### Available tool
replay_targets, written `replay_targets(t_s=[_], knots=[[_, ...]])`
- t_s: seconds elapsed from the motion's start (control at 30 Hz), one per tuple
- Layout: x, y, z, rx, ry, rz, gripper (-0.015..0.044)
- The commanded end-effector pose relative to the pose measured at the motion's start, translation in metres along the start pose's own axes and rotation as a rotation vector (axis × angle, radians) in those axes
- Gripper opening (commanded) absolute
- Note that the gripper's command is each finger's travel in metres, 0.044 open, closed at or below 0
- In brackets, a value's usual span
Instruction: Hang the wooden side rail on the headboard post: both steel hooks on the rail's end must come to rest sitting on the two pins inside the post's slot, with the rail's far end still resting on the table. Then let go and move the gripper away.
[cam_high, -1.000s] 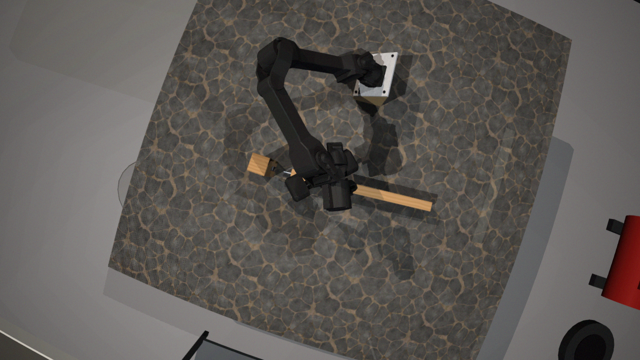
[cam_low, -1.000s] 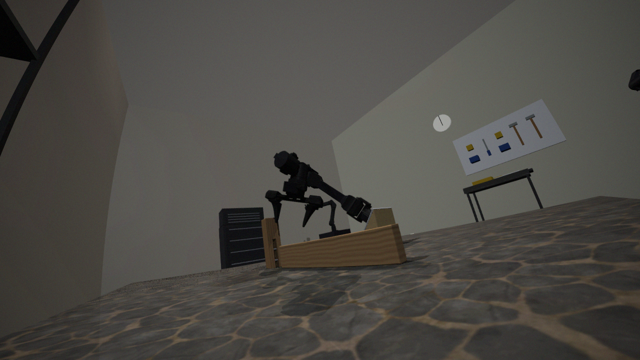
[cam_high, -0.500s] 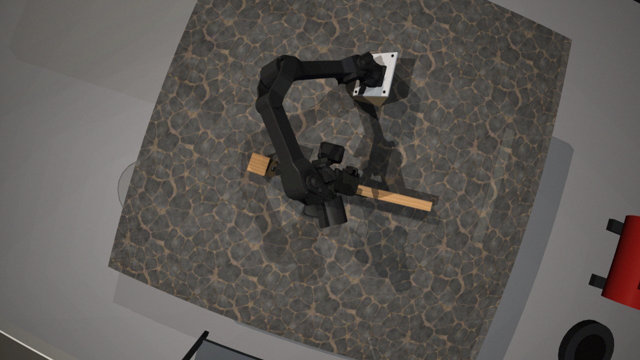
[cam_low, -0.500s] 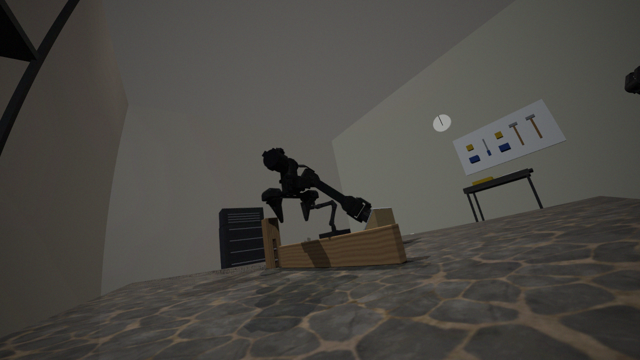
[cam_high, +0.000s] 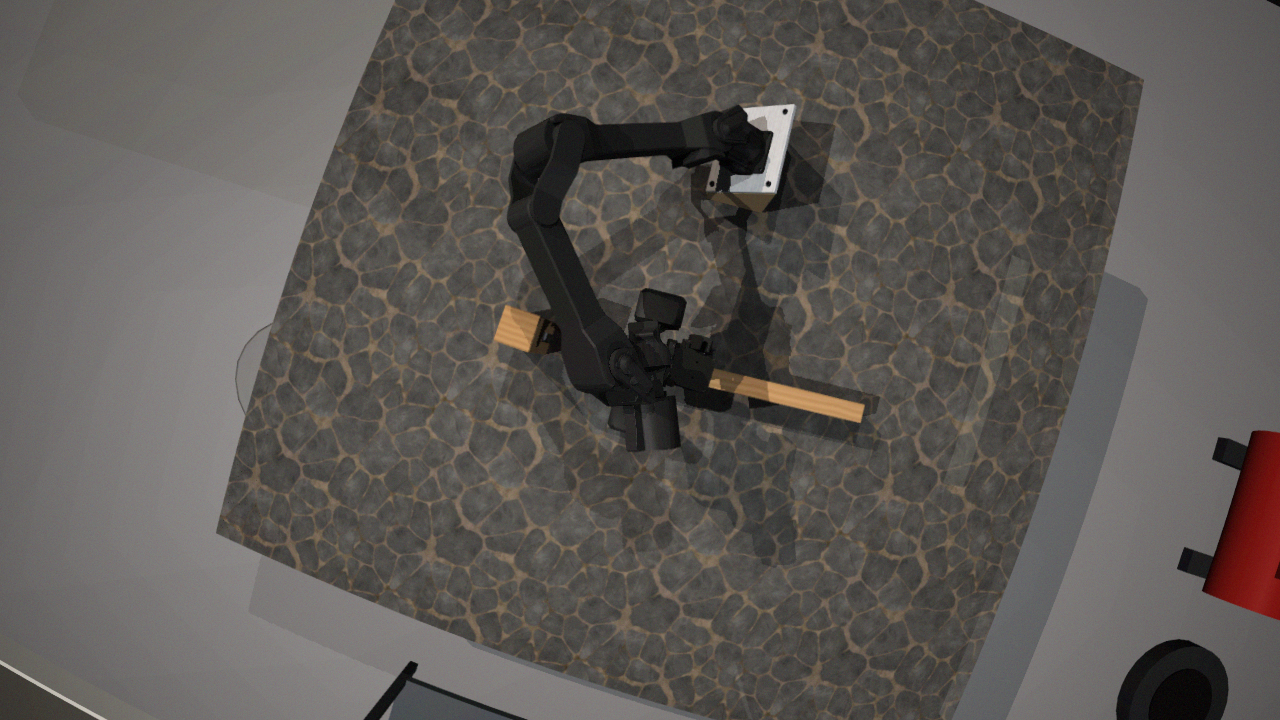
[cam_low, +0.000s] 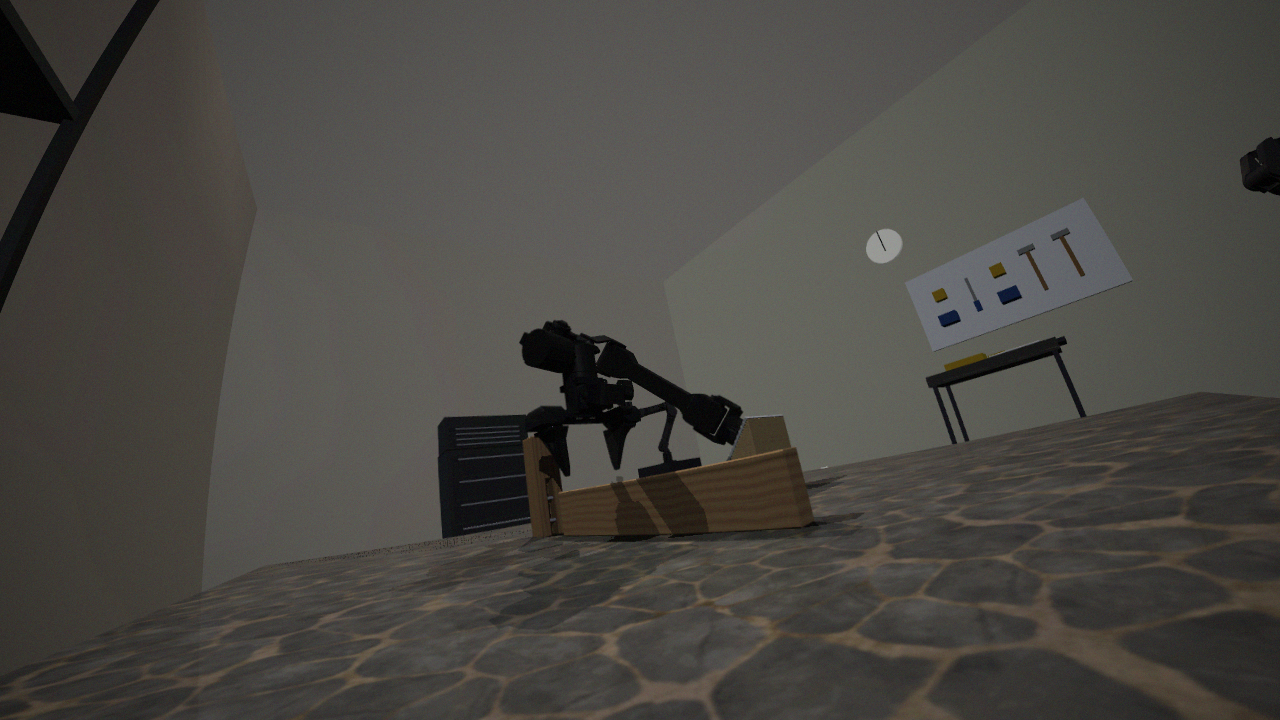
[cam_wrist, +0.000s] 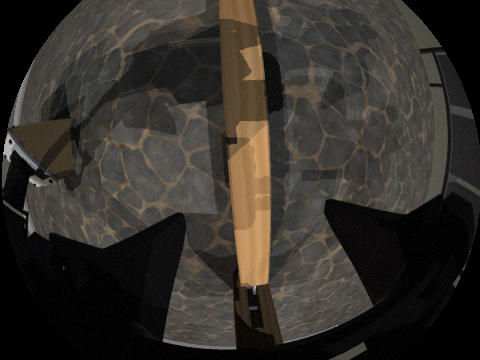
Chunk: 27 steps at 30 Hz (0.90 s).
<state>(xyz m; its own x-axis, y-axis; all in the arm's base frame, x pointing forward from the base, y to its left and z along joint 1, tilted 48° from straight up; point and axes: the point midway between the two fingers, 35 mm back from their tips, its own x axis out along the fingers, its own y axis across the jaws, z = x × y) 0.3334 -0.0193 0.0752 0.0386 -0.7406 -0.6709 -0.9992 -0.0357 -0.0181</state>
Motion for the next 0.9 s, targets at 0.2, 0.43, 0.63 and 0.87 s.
replay_targets(t_s=[0.2, 0.43, 0.63, 0.87], knots=[[0.015, 0.001, 0.000, -0.008, 0.003, 0.003, 0.0440], [0.027, 0.000, 0.000, -0.008, 0.002, 0.003, 0.0440], [0.036, 0.000, 0.000, -0.008, 0.002, 0.003, 0.0440], [0.048, 0.000, 0.000, -0.008, 0.003, 0.003, 0.0440]])
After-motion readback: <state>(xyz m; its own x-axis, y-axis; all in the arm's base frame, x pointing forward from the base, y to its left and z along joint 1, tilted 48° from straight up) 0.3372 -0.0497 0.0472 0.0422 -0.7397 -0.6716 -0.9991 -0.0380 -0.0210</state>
